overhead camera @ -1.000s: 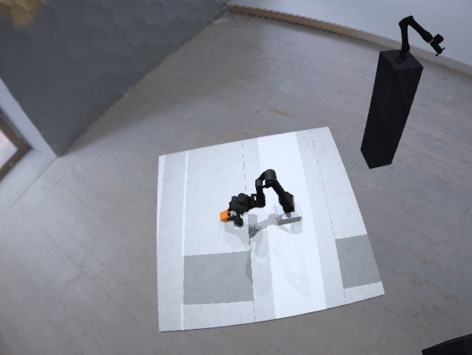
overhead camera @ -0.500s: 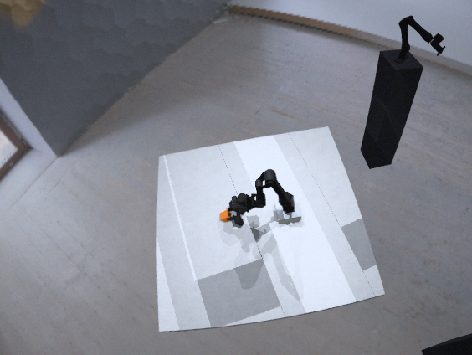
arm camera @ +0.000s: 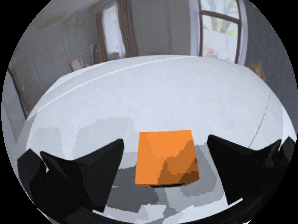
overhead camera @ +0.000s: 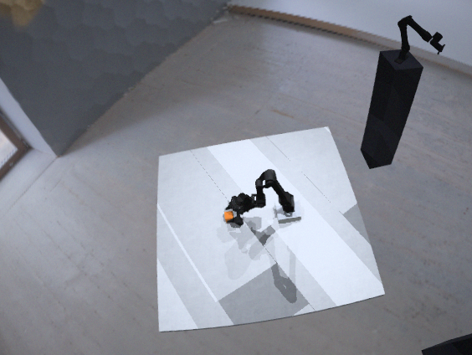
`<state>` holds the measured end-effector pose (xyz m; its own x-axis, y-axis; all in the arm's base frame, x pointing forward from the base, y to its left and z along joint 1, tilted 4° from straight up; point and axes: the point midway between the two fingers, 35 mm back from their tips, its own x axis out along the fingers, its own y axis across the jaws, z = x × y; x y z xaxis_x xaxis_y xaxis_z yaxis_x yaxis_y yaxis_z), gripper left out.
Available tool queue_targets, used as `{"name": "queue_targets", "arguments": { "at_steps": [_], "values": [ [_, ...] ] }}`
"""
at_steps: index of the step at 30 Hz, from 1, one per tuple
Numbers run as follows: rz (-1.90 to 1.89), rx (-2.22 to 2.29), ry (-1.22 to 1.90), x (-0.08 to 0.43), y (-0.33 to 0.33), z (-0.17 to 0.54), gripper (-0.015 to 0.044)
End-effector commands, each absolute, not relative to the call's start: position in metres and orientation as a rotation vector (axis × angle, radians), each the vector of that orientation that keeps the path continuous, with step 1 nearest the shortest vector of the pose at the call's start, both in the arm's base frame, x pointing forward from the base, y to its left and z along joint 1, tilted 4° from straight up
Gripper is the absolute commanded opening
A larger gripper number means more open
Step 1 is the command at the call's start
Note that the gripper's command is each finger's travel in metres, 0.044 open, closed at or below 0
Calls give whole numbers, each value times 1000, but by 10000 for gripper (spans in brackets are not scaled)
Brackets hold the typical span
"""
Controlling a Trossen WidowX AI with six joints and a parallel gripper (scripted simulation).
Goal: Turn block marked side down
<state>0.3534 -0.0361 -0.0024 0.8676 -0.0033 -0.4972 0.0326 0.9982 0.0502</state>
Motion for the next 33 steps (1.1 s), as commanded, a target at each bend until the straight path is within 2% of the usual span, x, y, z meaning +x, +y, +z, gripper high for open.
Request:
{"name": "queue_targets", "arguments": {
  "at_steps": [1,28,33],
  "values": [
    [-16,62,520,353,-36,-3,440],
    [-16,62,520,353,-36,-3,440],
    [-16,62,648,364,-39,1,440]
  ]
}}
